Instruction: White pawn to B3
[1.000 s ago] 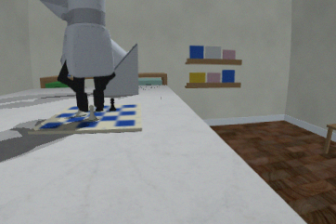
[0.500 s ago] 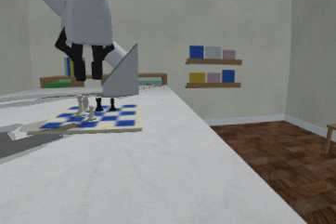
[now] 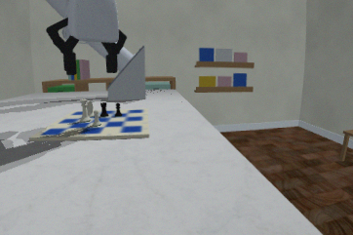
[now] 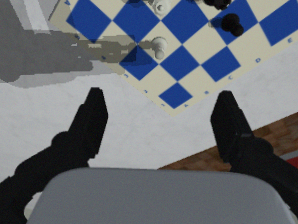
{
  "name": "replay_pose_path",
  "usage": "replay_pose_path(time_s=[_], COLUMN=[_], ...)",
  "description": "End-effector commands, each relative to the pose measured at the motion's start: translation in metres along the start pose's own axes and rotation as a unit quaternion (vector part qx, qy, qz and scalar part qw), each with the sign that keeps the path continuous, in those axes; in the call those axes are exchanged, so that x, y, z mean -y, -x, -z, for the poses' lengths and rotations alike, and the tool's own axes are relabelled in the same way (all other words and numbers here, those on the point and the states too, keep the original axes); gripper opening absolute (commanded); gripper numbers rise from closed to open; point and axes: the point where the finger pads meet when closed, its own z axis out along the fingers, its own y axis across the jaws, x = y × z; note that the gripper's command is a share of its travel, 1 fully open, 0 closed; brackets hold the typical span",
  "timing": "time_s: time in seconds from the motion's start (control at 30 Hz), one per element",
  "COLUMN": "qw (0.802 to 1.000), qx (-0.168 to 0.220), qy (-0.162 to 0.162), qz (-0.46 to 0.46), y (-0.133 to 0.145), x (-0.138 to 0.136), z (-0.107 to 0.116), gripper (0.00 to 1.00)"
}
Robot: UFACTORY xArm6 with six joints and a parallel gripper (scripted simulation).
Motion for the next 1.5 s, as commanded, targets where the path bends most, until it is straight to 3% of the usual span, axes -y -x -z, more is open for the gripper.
replay_pose_path(time_s=[0.0,0.57,0.8,1.17,1.47], qw=[1.0,1.0,1.0,1.0,1.0], qx=[0.002,0.002,0.002,0.002,0.002], qy=[-0.001,-0.001,-0.001,-0.001,-0.001], qz=[-0.001,-0.001,-0.001,-0.001,-0.001], y=[0.001,0.001,0.001,0.001,0.001], x=[0.001,0.001,0.001,0.001,0.001], z=[0.002,0.006,0.022,0.069,0.078], gripper=[1.0,1.0,1.0,1.0,1.0])
